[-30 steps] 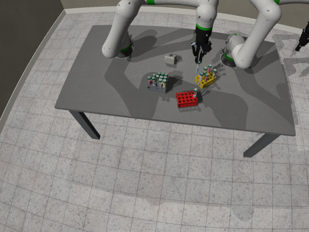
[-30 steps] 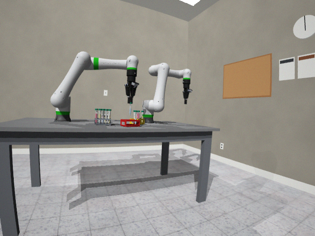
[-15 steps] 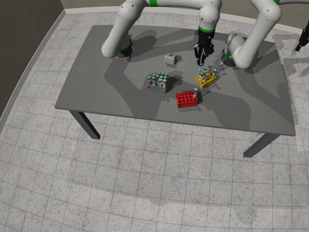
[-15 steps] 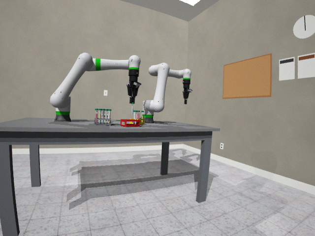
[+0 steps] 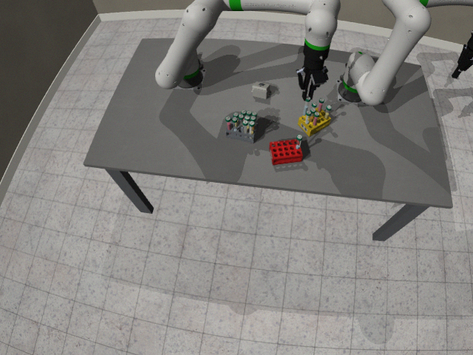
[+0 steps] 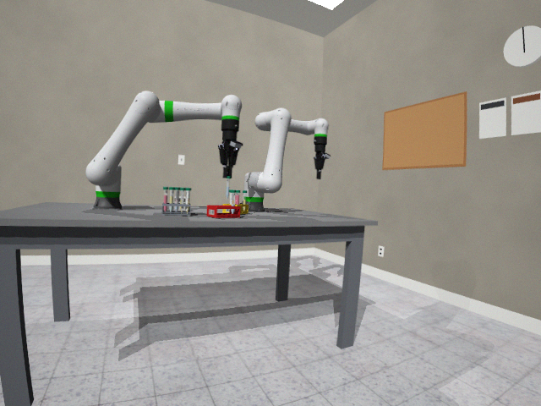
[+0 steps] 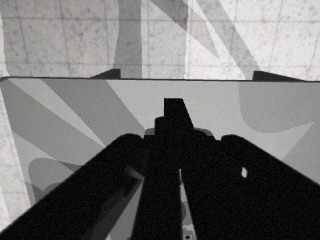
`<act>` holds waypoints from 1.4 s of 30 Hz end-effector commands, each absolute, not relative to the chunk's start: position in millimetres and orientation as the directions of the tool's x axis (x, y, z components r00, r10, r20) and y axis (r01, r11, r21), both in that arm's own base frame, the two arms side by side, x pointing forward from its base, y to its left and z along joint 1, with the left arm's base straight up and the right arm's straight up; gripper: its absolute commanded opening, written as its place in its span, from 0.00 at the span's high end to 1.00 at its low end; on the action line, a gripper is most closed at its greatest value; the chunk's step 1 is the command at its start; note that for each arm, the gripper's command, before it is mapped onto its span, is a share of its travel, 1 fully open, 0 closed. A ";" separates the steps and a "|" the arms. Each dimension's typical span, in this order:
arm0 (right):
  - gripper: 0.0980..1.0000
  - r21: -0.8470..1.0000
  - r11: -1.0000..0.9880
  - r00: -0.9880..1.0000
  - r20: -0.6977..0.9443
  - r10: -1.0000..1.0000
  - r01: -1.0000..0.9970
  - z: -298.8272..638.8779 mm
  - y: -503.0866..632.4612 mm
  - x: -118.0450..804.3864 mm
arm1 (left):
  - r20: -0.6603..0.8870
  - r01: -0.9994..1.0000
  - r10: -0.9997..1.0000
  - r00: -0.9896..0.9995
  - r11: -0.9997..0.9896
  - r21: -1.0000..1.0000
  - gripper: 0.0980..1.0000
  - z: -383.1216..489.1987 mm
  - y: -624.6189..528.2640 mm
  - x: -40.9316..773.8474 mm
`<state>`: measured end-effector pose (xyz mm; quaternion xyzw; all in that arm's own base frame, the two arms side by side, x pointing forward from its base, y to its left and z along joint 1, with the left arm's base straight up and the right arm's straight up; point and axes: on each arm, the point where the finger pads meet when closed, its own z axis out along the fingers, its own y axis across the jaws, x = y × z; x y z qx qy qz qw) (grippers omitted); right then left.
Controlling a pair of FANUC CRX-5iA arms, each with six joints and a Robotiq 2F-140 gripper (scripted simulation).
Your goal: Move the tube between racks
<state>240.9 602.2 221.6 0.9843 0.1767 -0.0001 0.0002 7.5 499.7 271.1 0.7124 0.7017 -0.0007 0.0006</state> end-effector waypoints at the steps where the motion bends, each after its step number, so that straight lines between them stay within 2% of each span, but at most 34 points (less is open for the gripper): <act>1: 1.00 -0.001 -0.938 0.938 0.001 0.348 0.348 222.9 602.4 241.2 | 0.000 1.000 1.000 0.015 -0.015 0.000 1.00 272.0 499.9 7.6; 42: 1.00 -0.001 -0.938 0.938 0.001 0.348 0.348 216.2 604.5 236.2 | 0.000 1.000 1.000 0.015 -0.015 0.000 1.00 272.0 499.9 7.6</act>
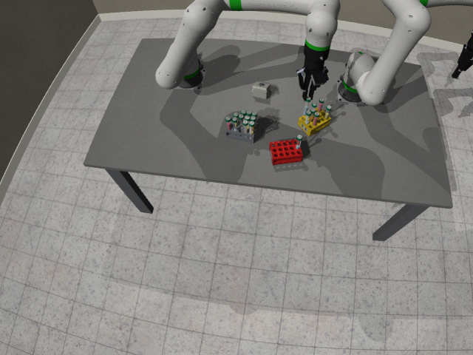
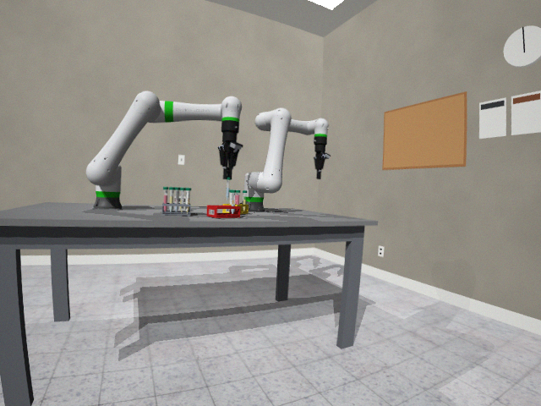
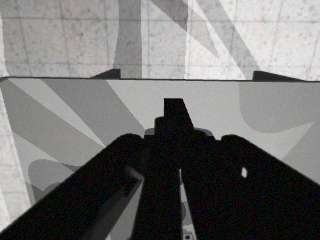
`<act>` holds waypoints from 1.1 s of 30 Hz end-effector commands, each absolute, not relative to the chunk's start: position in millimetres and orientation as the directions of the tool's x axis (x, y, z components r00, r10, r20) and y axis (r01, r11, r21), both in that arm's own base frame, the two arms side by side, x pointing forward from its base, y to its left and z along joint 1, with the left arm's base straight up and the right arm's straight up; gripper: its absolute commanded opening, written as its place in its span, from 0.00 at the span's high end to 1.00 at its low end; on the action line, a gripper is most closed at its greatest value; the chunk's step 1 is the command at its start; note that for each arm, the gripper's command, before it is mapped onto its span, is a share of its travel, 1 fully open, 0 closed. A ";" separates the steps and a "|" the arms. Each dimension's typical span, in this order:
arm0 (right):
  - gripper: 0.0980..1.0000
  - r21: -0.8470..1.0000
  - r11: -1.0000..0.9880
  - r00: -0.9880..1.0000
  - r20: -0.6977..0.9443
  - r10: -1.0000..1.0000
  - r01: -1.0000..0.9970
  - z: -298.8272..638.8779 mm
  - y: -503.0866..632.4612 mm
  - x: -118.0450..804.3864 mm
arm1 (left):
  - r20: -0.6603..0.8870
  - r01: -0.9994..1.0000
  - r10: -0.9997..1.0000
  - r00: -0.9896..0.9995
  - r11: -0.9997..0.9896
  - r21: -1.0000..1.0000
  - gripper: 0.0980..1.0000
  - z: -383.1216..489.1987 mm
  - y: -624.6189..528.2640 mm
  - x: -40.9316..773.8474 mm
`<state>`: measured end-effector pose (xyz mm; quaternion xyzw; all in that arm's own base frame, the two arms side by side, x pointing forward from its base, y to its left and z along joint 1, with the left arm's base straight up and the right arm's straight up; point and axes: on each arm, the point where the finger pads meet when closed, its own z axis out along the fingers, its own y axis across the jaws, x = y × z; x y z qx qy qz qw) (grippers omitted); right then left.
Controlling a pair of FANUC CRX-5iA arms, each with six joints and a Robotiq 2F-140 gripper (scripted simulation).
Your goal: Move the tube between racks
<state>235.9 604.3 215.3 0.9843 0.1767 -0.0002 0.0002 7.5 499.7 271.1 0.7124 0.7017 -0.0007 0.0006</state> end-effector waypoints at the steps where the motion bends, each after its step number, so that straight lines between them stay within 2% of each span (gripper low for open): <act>1: 1.00 -0.001 -0.938 0.938 0.001 0.348 0.348 215.9 604.5 236.2 | 0.000 1.000 1.000 0.015 -0.015 0.000 1.00 272.0 499.9 7.6; 33: 1.00 -0.001 -0.938 0.938 0.001 0.348 0.348 206.5 604.5 236.2 | 0.000 1.000 1.000 0.015 -0.015 0.000 1.00 272.0 499.9 7.6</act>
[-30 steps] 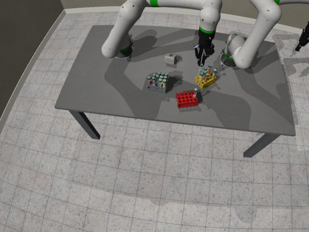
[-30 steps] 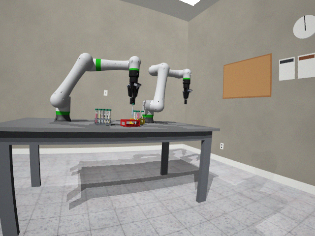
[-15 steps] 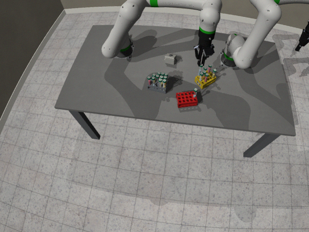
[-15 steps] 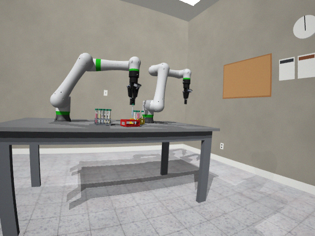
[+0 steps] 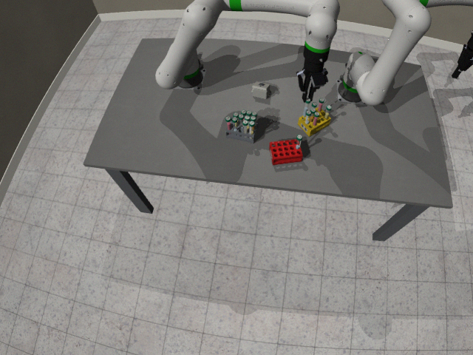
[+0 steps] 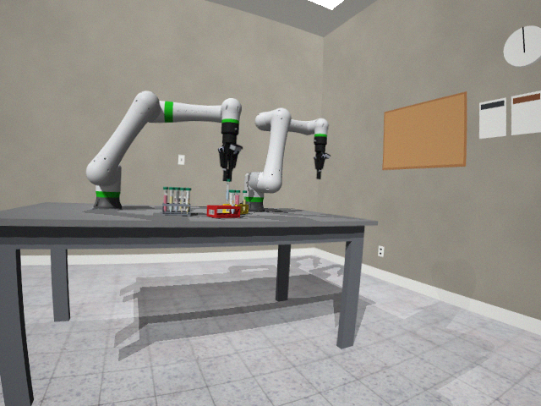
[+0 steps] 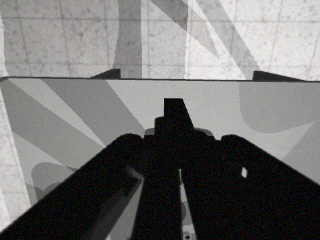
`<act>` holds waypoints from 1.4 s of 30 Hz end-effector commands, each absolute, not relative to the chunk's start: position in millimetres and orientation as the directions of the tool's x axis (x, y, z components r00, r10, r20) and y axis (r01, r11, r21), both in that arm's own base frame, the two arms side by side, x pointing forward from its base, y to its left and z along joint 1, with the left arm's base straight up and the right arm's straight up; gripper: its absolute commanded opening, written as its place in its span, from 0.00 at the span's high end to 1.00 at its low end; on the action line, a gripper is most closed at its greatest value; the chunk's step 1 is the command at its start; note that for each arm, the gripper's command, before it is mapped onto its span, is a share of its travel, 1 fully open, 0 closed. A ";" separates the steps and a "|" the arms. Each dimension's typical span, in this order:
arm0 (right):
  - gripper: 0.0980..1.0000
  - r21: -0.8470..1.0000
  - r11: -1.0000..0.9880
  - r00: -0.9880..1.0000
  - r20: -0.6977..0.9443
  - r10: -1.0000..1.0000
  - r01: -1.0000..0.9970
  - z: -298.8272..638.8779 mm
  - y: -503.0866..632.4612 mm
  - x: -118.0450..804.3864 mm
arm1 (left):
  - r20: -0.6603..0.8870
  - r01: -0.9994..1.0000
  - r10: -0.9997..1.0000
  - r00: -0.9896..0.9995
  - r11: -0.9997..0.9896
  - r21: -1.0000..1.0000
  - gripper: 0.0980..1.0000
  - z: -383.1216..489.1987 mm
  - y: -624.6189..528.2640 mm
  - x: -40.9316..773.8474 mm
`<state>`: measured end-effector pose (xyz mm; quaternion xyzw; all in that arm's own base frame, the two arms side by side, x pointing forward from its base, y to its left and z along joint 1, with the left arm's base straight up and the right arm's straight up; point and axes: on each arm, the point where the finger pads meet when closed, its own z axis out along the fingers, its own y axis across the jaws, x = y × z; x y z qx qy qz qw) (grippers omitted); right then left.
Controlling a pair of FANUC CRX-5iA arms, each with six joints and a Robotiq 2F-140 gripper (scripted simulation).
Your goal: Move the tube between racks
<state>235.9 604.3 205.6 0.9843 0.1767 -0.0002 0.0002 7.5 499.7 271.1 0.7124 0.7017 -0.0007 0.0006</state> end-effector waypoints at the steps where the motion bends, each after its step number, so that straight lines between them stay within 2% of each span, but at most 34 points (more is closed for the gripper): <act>1: 1.00 -0.001 -0.938 0.938 0.001 0.348 0.348 206.2 604.5 236.2 | 0.000 1.000 1.000 0.015 -0.015 0.000 1.00 272.0 499.9 7.6; 42: 1.00 -0.001 -0.938 0.938 0.001 0.348 0.348 194.5 604.6 236.1 | 0.000 1.000 1.000 0.015 -0.015 0.000 1.00 272.0 499.9 7.6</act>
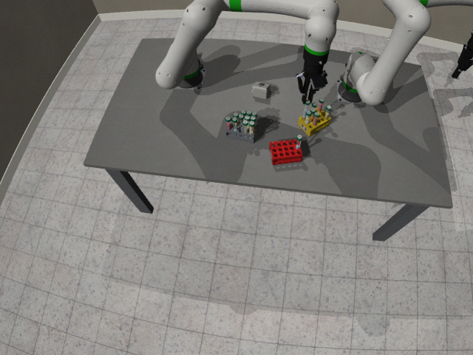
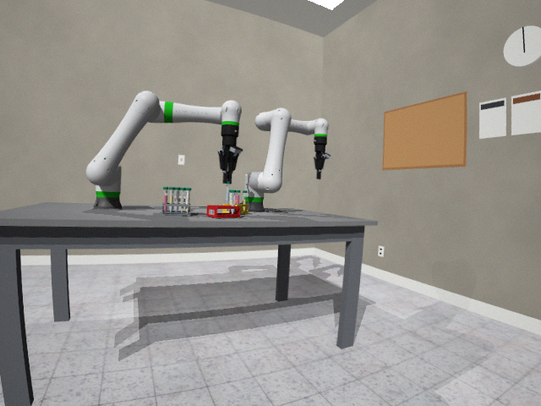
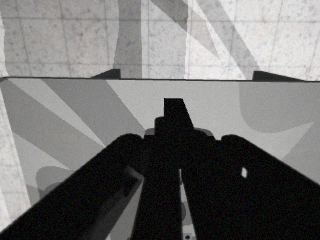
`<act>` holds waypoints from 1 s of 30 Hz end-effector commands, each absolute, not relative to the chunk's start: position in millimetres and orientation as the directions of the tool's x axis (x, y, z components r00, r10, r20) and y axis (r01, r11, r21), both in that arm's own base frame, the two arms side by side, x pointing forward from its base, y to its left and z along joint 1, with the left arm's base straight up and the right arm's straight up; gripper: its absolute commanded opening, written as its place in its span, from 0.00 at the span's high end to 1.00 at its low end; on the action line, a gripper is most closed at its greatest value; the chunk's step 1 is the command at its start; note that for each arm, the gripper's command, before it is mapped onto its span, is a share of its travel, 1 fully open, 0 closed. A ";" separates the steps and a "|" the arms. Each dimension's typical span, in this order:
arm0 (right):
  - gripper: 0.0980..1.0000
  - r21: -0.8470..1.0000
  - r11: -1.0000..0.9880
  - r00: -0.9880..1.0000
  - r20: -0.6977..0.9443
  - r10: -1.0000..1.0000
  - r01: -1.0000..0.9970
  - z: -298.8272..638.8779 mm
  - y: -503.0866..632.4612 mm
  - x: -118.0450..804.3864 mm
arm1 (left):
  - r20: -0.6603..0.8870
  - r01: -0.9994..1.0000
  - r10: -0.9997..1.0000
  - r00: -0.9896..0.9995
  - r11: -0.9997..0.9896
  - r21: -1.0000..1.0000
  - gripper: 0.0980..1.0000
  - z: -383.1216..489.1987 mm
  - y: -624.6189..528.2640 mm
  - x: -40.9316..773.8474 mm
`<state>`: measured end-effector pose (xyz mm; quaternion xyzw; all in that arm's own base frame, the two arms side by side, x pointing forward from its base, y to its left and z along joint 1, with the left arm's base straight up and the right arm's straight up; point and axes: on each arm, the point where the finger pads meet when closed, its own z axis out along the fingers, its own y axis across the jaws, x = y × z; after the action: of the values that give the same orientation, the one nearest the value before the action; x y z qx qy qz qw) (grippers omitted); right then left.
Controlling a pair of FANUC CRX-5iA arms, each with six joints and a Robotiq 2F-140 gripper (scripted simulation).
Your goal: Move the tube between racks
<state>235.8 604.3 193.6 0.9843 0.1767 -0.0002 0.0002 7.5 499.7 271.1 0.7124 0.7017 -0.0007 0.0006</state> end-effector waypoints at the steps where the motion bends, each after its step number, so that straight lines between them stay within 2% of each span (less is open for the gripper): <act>1: 1.00 -0.001 -0.938 0.938 0.001 0.348 0.348 194.2 604.6 236.1 | 0.000 1.000 1.000 0.015 -0.015 0.000 1.00 272.0 499.9 7.6; 30: 1.00 -0.001 -0.938 0.938 0.001 0.348 0.348 182.5 602.1 238.9 | 0.000 1.000 1.000 0.015 -0.015 0.000 1.00 272.0 499.9 7.6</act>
<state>238.5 601.8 181.4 0.9843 0.1767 -0.0002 0.0003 7.5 499.7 271.1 0.7124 0.7017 -0.0007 0.0006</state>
